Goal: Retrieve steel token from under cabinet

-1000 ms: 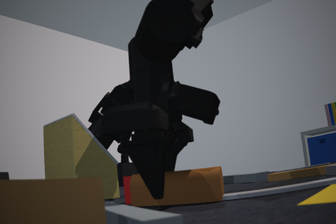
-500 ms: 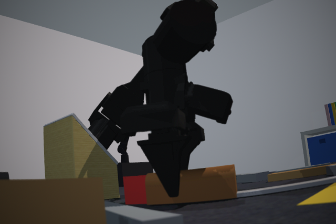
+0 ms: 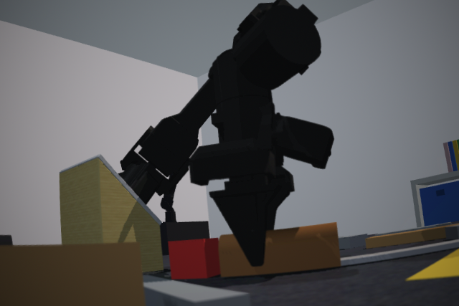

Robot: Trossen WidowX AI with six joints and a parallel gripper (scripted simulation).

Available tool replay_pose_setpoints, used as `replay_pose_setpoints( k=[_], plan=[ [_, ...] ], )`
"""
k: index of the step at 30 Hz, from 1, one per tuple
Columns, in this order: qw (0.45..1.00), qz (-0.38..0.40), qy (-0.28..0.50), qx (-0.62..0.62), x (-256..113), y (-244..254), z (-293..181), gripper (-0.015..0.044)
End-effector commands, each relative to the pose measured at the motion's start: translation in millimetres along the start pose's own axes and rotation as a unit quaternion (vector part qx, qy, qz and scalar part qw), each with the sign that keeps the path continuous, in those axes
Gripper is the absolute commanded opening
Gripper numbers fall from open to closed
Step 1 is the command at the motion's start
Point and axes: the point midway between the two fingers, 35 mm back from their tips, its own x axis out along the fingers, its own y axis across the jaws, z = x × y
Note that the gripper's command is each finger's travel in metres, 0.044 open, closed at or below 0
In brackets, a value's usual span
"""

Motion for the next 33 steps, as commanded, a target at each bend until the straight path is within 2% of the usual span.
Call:
replay_pose_setpoints(
  k=[1, 33],
  plan=[
    [1.000, -0.002, -0.001, -0.003, -1.3, 4.9, 5.5, 0.0000],
    [1.000, -0.001, -0.001, -0.003, -1.0, 37.6, 19.9, 0.0000]
  ],
)
